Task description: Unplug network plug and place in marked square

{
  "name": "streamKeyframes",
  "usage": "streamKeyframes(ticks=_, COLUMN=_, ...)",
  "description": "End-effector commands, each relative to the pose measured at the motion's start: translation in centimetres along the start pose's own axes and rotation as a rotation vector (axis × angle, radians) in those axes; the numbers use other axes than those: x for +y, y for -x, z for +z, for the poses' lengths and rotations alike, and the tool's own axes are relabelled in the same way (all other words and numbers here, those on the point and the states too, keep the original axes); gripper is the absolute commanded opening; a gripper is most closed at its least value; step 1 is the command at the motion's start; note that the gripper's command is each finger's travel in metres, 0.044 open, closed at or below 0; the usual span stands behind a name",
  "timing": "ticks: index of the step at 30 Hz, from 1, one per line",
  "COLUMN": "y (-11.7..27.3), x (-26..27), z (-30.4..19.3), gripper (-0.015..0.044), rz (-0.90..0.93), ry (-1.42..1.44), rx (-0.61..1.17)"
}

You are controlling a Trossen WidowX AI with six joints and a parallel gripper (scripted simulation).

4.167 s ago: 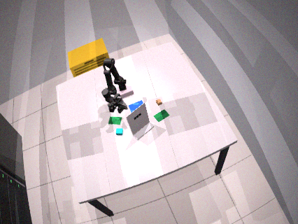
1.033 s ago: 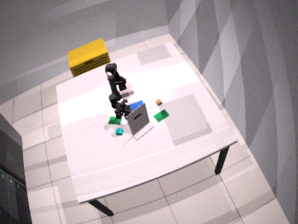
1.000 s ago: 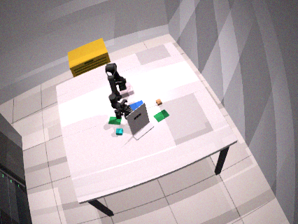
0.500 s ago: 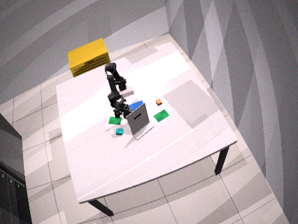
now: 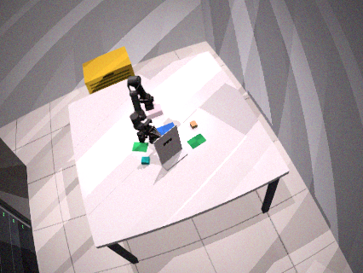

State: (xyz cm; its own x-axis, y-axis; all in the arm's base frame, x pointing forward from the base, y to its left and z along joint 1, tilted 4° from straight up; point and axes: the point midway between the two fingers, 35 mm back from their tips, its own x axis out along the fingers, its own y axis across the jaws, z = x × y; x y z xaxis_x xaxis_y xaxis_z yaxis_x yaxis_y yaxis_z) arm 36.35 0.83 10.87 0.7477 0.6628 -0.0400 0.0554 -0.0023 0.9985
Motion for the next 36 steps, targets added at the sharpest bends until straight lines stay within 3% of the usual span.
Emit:
streamKeyframes(ticks=1, y=0.4, x=0.1, z=-0.1, gripper=0.0000, rz=0.002, ry=0.009, rx=0.002)
streamKeyframes(ticks=36, y=3.0, x=0.0, z=-0.6, gripper=0.0000, rz=0.000, ry=0.008, rx=0.002)
